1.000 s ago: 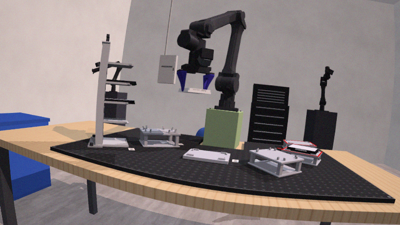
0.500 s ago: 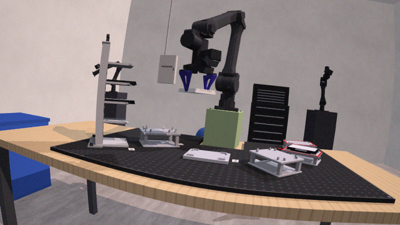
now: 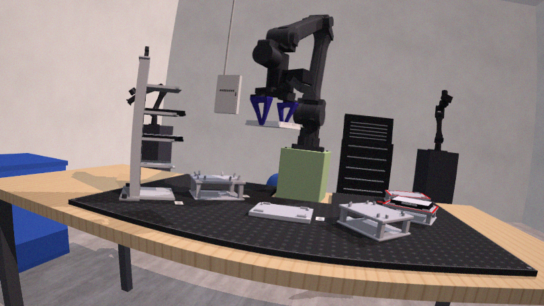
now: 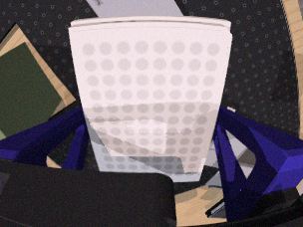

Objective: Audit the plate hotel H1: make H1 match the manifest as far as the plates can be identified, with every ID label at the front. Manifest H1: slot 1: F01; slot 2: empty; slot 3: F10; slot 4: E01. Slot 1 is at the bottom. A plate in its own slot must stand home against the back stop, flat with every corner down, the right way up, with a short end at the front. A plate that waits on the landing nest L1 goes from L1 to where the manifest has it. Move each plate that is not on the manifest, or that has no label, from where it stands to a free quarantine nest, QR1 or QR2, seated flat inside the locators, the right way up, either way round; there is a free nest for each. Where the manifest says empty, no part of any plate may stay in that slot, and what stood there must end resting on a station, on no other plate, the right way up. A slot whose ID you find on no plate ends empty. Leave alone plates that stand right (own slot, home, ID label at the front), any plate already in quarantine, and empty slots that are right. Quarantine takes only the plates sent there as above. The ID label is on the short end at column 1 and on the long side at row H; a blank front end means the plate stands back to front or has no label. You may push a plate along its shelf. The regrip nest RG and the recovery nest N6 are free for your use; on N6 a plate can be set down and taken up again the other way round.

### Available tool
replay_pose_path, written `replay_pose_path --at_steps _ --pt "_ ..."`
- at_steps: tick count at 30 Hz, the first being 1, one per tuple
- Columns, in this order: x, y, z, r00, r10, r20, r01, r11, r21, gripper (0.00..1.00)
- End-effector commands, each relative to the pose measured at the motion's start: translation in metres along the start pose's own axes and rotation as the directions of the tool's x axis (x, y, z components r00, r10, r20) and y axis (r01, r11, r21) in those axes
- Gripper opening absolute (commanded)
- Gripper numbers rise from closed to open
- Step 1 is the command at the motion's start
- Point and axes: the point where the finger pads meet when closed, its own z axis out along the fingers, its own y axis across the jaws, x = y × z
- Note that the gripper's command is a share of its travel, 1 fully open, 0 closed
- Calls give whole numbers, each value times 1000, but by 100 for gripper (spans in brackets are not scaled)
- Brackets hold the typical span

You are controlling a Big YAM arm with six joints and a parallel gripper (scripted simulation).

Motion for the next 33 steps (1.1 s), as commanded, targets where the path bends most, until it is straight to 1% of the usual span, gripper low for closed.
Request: replay_pose_path --at_steps 1,3,7,15,17,18,20,24,25,26,27,33 --pt "-13 6 -9 992 -128 7 128 992 20 86" --pt "-13 6 -9 992 -128 7 128 992 20 86" --pt "-25 13 -9 975 -220 6 220 975 18 86" --pt "-48 24 -9 918 -397 4 397 917 20 86" --pt "-48 24 -9 898 -440 3 440 898 20 86" --pt "-41 21 -9 898 -440 3 440 898 20 86" --pt "-41 21 -9 898 -440 3 440 898 20 86" --pt "-44 23 -9 847 -532 0 531 847 20 86" --pt "-44 23 -9 846 -533 0 533 846 20 86" --pt "-47 19 -3 845 -534 -1 534 845 29 86" --pt "-47 20 6 845 -535 1 535 845 9 86" --pt "-49 22 22 840 -542 1 542 840 9 86"
